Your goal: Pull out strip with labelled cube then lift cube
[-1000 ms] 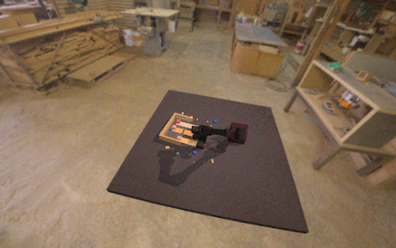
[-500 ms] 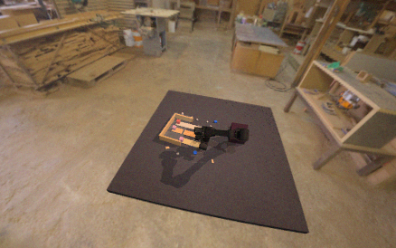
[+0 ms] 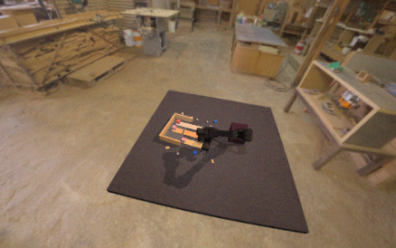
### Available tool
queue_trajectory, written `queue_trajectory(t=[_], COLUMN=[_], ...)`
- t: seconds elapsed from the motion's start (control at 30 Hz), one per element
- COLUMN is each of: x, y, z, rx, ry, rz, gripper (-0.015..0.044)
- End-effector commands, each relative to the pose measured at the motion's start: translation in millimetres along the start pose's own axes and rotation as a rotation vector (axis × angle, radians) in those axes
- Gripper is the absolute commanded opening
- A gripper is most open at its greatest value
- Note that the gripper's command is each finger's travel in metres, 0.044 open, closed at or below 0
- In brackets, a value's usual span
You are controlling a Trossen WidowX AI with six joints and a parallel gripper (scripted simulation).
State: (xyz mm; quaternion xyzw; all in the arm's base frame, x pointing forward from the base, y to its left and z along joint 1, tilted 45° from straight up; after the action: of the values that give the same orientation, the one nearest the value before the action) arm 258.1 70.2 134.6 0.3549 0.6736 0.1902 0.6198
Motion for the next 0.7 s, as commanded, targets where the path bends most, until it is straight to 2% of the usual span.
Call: queue_trajectory(t=[0.0, 0.67], x=[7, 6], y=[-2, -5], z=[-13, -37], rx=[0.007, 0.008], ry=[0.033, 0.034], rz=[-0.011, -0.011], gripper=[0.0000, 0.0000])
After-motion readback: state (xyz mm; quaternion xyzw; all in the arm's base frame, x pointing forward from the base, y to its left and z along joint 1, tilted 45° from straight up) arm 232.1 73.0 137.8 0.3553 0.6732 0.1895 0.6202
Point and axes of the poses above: the point midway between the two fingers, 35 mm back from their tips, its own x axis out along the fingers, its own y axis across the jaws, z = x × y, the point moved 10 cm from there along -x, back along the fingers, and after that the axes turned 7 degrees about x, right-handed, at the moved point
